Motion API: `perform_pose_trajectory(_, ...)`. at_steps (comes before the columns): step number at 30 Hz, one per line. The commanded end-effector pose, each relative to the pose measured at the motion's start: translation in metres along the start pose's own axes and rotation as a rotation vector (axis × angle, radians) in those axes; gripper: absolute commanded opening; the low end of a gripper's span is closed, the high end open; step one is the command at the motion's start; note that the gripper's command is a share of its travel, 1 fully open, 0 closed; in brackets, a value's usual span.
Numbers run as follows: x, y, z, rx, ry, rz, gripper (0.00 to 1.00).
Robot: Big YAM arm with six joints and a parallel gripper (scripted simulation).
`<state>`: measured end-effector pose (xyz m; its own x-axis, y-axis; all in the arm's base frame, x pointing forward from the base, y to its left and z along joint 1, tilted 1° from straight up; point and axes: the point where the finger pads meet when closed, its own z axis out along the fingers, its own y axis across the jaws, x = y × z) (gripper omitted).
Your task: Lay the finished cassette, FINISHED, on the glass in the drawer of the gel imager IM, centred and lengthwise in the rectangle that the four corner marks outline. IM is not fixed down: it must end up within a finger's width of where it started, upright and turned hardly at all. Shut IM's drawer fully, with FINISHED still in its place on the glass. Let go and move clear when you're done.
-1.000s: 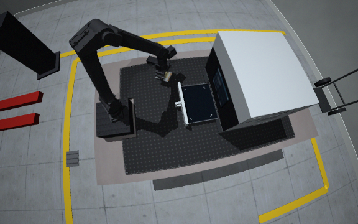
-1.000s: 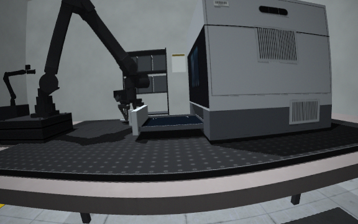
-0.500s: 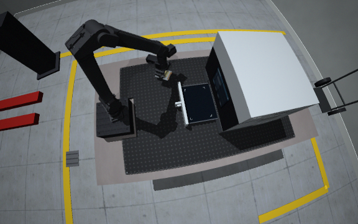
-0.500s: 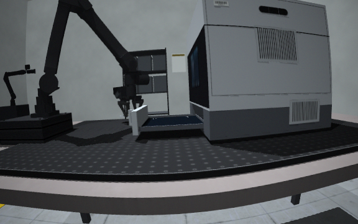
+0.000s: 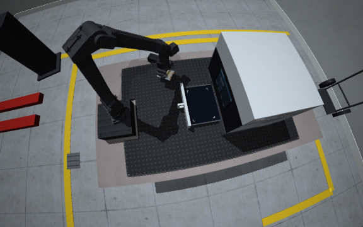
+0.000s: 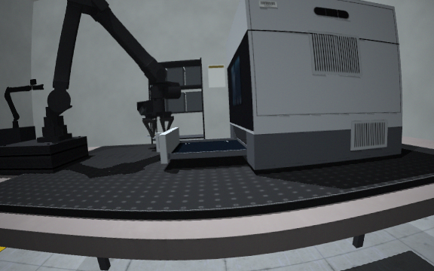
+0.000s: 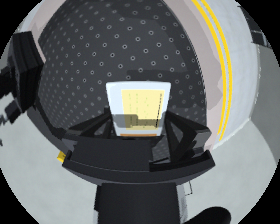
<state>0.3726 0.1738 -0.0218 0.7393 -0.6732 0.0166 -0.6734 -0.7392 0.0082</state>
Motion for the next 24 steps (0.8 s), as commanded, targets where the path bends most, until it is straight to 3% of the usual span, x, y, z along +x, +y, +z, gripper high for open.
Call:
perform_pose_trajectory(1,0.009,-0.024,-0.028,0.058,0.023,-0.006,0.80)
perform_pose_trajectory(8,0.008,-0.024,-0.035,0.059,0.023,-0.006,0.80)
perform_pose_trajectory(9,0.005,-0.016,-0.023,0.024,0.009,-0.007,0.80)
perform_pose_trajectory(11,0.008,-0.023,-0.039,0.057,0.022,-0.006,0.80)
perform_pose_trajectory(18,0.007,-0.024,-0.049,0.060,0.023,-0.006,0.80)
perform_pose_trajectory(19,0.007,-0.024,-0.049,0.060,0.023,-0.006,0.80)
perform_pose_trajectory(20,0.005,-0.013,-0.034,0.031,0.012,-0.001,0.80)
perform_pose_trajectory(24,0.005,-0.013,-0.034,0.031,0.012,-0.001,0.80)
